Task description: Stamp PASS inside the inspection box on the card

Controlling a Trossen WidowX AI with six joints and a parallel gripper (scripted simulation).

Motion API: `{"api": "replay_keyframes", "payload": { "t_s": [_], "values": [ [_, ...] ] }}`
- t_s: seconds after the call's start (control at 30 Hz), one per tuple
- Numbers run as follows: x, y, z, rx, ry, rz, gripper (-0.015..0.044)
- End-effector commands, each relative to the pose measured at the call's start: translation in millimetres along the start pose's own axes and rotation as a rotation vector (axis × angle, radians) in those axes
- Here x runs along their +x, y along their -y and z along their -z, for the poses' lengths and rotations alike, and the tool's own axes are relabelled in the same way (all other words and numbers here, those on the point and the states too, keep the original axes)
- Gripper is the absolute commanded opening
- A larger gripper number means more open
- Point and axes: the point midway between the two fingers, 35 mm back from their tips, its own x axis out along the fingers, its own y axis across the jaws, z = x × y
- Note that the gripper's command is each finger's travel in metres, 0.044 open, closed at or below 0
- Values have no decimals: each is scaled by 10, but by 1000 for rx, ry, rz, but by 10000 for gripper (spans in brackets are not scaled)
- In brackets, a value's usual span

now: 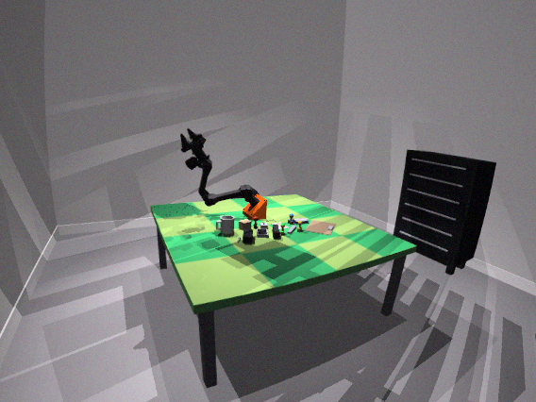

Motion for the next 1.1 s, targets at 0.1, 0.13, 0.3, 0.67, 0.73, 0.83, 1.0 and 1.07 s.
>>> {"api": "replay_keyframes", "payload": {
  "t_s": [0.1, 0.13, 0.3, 0.67, 0.73, 0.83, 1.0, 1.07],
  "values": [
    [45, 89, -360, -66, 76, -3, 295],
    [60, 120, -493, -95, 112, 1, 269],
    [89, 237, -1106, -239, 296, 41, 212],
    [-393, 239, -2908, -683, 856, 236, 212],
    [-563, 200, -3187, -763, 954, 294, 212],
    [-854, 118, -3572, -877, 1098, 393, 212],
    [-1435, -65, -4113, -1043, 1337, 594, 212],
    [-1707, -146, -4295, -1096, 1436, 692, 212]
  ]
}}
